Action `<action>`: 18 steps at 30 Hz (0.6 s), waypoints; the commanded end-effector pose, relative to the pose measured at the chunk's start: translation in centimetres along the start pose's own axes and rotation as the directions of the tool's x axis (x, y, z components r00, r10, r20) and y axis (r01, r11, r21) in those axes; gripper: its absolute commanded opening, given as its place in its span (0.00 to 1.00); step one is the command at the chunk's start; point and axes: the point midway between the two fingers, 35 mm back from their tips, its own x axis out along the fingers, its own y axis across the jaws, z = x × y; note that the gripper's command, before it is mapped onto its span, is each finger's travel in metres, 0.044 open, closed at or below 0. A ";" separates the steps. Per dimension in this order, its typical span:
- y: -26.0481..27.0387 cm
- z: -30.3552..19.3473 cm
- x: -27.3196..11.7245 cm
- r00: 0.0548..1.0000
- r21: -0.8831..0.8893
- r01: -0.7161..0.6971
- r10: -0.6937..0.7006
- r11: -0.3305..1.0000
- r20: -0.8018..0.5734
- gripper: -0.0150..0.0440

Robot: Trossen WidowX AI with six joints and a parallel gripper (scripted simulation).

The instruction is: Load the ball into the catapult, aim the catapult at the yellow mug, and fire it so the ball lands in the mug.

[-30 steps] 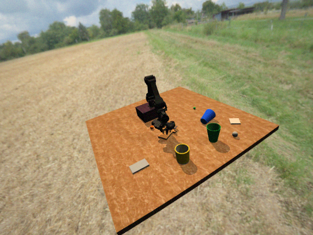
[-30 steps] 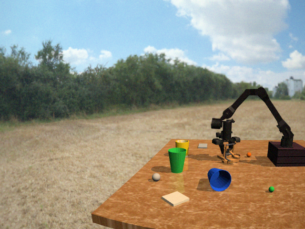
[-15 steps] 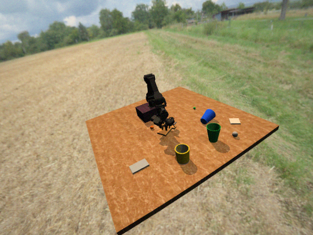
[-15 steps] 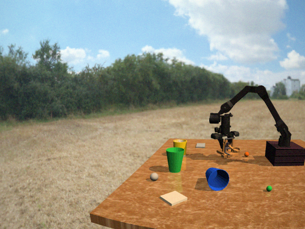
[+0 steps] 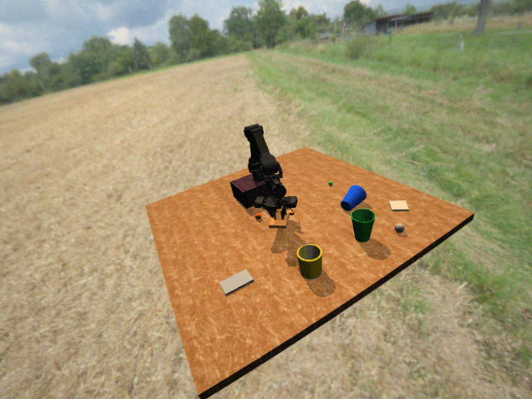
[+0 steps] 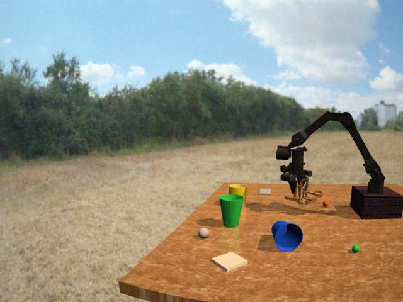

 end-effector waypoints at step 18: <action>2.5 -0.2 0.0 1.000 -0.513 -0.008 0.005 0.859 -0.006 0.25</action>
